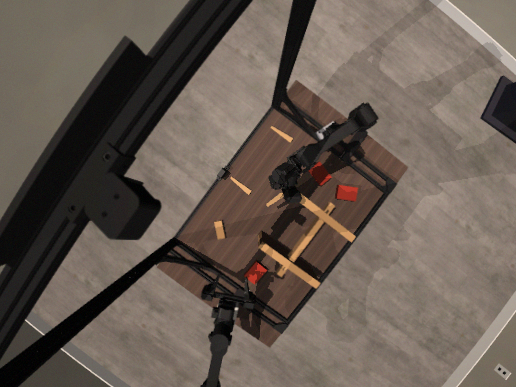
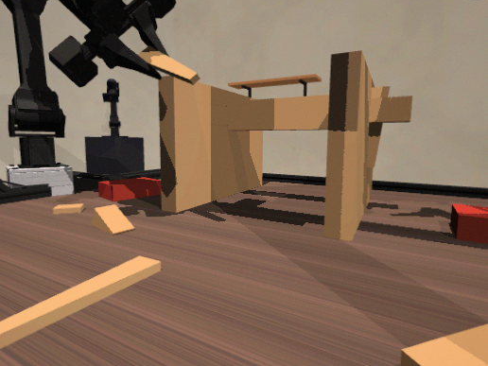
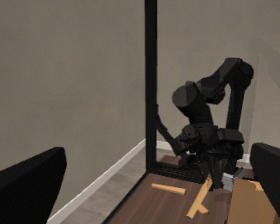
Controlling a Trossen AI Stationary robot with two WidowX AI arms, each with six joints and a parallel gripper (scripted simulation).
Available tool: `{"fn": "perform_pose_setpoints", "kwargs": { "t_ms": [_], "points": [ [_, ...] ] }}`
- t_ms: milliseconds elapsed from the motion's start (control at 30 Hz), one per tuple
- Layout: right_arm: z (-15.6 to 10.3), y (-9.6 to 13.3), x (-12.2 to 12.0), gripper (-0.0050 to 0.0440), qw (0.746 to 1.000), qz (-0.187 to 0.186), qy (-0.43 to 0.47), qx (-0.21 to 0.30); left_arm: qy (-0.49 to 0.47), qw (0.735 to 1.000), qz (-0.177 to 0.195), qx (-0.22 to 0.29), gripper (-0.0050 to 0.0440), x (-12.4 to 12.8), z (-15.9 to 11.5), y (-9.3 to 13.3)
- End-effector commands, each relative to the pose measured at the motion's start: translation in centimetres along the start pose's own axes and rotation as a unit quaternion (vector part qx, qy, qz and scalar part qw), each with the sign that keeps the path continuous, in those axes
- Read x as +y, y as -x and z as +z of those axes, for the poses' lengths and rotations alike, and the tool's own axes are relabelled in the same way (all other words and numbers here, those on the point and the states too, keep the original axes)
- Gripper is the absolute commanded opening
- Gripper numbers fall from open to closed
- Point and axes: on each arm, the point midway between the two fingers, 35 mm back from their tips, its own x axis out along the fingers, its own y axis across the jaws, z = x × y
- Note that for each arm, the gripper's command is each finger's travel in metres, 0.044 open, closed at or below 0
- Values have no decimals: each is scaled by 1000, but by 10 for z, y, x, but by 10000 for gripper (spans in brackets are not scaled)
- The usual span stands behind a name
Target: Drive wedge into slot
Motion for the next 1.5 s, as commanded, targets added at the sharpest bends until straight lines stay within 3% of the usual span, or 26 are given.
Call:
{"fn": "perform_pose_setpoints", "kwargs": {
  "t_ms": [0,300,367,567,667,833,867,1467],
  "points": [
    [-2,0,0,440,1000,1,-1,3,-81,996,8,30,0,32,-8,4],
    [-2,0,0,440,1000,1,-1,3,-271,956,-22,112,0,89,-48,16],
    [-2,0,0,440,1000,1,-1,3,-271,956,-22,112,0,89,-48,16],
    [-2,0,0,440,1000,1,-1,3,-385,906,-70,163,0,122,-84,29],
    [-2,0,0,440,1000,1,-1,3,-435,875,-103,185,0,135,-106,37],
    [-2,0,0,440,1000,1,-1,3,-440,833,-225,248,0,137,-184,41],
    [-2,0,0,440,1000,1,-1,3,-436,830,-241,250,0,133,-189,42],
    [-2,0,0,440,1000,1,-1,3,-434,832,-241,249,0,130,-185,39]
  ]
}}
